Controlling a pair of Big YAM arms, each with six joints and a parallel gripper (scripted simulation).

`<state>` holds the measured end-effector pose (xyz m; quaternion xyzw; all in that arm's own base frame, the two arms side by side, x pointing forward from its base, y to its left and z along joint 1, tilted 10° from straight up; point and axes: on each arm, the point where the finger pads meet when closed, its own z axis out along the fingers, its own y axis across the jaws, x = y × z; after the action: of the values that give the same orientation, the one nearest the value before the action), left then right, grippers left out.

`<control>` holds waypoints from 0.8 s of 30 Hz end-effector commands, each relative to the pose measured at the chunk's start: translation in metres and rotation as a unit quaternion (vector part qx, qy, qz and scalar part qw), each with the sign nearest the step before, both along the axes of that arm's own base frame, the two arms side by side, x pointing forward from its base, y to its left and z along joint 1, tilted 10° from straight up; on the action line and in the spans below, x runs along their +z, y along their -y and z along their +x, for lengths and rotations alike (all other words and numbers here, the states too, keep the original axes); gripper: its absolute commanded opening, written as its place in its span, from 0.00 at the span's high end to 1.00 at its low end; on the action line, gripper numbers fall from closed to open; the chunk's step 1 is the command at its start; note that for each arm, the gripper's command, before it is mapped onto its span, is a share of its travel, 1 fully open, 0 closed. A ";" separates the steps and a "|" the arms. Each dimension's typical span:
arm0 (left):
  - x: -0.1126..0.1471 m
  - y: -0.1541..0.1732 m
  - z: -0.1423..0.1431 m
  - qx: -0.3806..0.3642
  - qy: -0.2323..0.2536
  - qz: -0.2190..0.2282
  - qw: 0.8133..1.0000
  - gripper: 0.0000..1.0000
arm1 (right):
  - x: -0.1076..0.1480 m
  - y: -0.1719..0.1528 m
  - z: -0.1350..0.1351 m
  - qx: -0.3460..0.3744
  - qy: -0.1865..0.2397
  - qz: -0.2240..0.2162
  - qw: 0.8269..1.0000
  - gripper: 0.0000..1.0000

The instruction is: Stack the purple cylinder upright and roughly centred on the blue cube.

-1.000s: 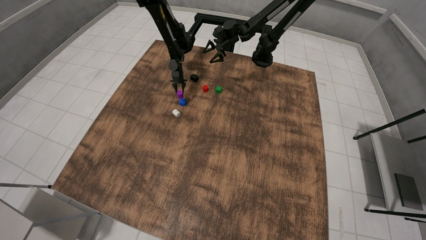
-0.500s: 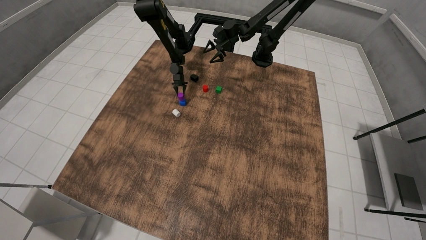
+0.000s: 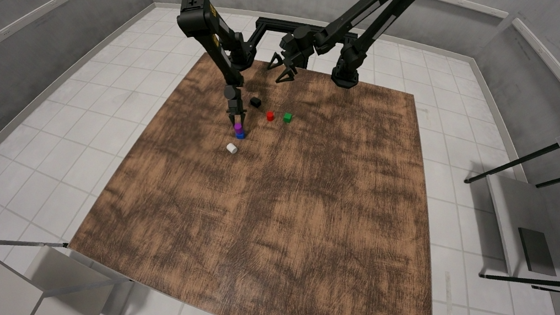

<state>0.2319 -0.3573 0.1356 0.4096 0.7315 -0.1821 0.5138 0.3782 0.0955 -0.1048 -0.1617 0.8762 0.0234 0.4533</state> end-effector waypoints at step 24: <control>0.006 0.003 0.001 -0.003 0.009 -0.004 1.000 0.00 | -0.015 0.003 0.002 0.000 0.003 -0.003 1.000 0.67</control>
<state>0.2319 -0.3573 0.1356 0.4096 0.7315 -0.1821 0.5138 0.3817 0.0953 -0.1136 -0.1614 0.8748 0.0236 0.4561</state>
